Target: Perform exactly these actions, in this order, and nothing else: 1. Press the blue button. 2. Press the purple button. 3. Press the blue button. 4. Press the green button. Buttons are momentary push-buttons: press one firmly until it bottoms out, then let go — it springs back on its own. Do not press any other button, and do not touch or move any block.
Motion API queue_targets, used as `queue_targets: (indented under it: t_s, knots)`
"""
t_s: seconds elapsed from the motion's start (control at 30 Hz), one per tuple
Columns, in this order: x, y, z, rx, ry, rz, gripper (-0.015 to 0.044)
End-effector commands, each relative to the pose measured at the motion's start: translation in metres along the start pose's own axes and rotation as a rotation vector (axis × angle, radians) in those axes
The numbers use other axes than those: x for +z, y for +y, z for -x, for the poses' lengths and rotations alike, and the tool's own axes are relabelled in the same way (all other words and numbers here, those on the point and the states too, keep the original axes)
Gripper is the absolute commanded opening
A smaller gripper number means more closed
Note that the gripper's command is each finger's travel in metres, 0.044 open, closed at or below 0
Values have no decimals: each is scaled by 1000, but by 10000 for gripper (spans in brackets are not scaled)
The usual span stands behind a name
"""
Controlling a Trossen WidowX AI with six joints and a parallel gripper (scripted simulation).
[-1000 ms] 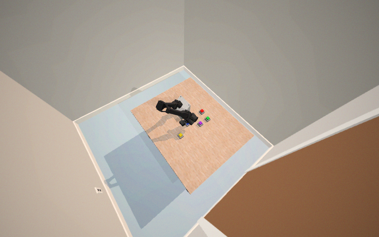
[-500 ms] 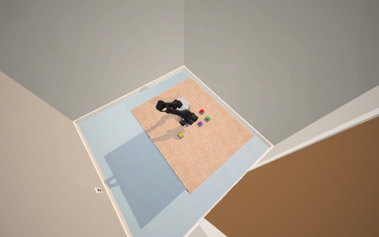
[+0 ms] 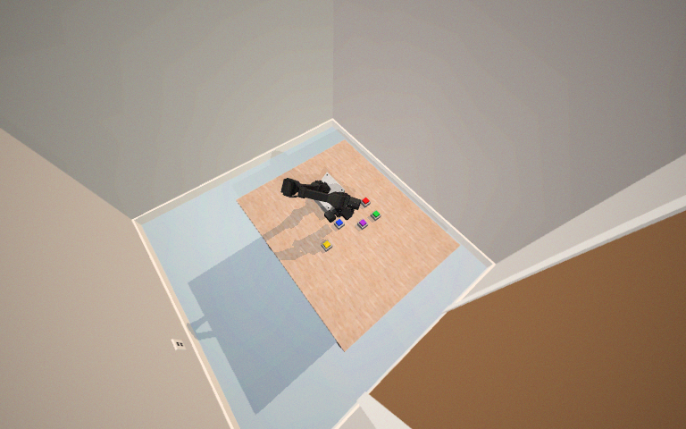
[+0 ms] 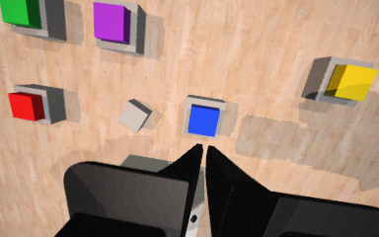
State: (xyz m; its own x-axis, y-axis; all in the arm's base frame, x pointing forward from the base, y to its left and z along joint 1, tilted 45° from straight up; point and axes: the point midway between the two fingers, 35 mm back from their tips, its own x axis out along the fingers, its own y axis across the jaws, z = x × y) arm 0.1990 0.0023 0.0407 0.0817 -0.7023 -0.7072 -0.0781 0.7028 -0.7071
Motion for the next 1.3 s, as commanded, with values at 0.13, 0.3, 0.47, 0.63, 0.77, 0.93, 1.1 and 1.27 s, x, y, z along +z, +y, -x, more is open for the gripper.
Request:
queue_targets:
  t_s: [0.13,0.3,0.47,0.63,0.77,0.93,1.1,1.27]
  knots:
    - [2,0,23,6,-4,-12,20]
    - [37,39,36,13,-6,-12,20]
    - [69,94,42,18,-8,-13,20]
    - [89,157,39,19,-9,-15,20]
    - [96,208,30,18,-9,-18,20]
    - [97,217,27,17,-9,-18,20]
    - [97,218,24,17,-10,-18,20]
    - [97,218,-35,15,-10,-19,20]
